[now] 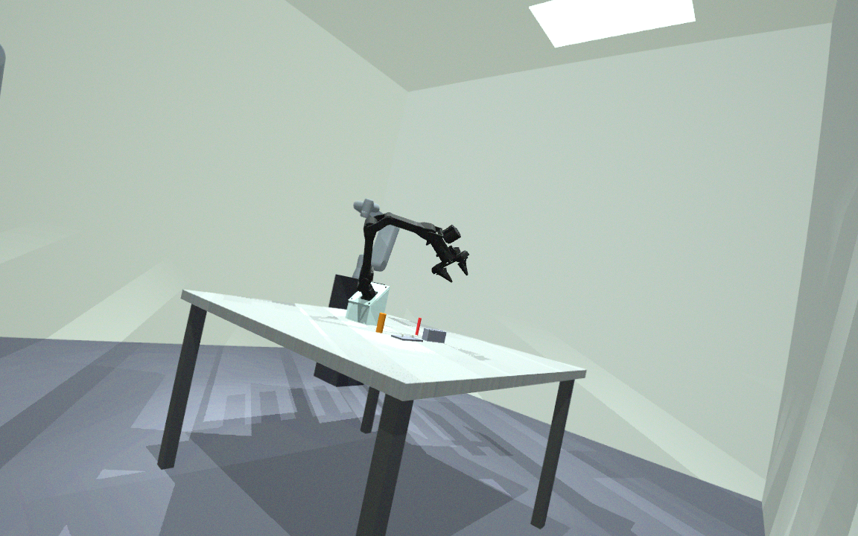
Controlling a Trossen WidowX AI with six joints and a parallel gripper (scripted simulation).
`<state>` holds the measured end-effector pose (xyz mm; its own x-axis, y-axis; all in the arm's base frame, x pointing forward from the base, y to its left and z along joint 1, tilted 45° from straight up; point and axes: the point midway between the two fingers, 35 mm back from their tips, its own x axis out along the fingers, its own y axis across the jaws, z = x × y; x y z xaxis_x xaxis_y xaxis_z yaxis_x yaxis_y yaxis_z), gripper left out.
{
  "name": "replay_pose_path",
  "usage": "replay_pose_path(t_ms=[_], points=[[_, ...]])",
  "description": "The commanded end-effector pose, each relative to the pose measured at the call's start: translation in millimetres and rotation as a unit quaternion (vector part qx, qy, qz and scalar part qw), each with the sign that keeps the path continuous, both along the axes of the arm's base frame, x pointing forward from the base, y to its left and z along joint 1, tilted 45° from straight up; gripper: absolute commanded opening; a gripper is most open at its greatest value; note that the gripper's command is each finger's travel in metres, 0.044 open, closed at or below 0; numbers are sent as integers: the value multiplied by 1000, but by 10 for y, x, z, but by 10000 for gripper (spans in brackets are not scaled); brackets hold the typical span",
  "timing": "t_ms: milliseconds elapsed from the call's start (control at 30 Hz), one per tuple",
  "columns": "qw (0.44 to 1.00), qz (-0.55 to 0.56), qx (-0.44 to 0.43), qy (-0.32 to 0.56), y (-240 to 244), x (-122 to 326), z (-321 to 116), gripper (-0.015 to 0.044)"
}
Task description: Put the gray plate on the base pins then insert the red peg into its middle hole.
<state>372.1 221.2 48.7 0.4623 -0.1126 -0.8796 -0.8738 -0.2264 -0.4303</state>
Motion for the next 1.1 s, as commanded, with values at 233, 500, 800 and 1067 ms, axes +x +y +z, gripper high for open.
replay_pose_path(t_ms=[233, 500, 800, 1067], points=[[916, -306, -241, 99, -1193, -70, -708, 440], [914, -309, -245, 99, -1235, -96, -687, 440], [913, -309, -246, 99, -1704, -92, -1141, 440], [913, -309, -247, 98, -1830, -107, -1229, 440]])
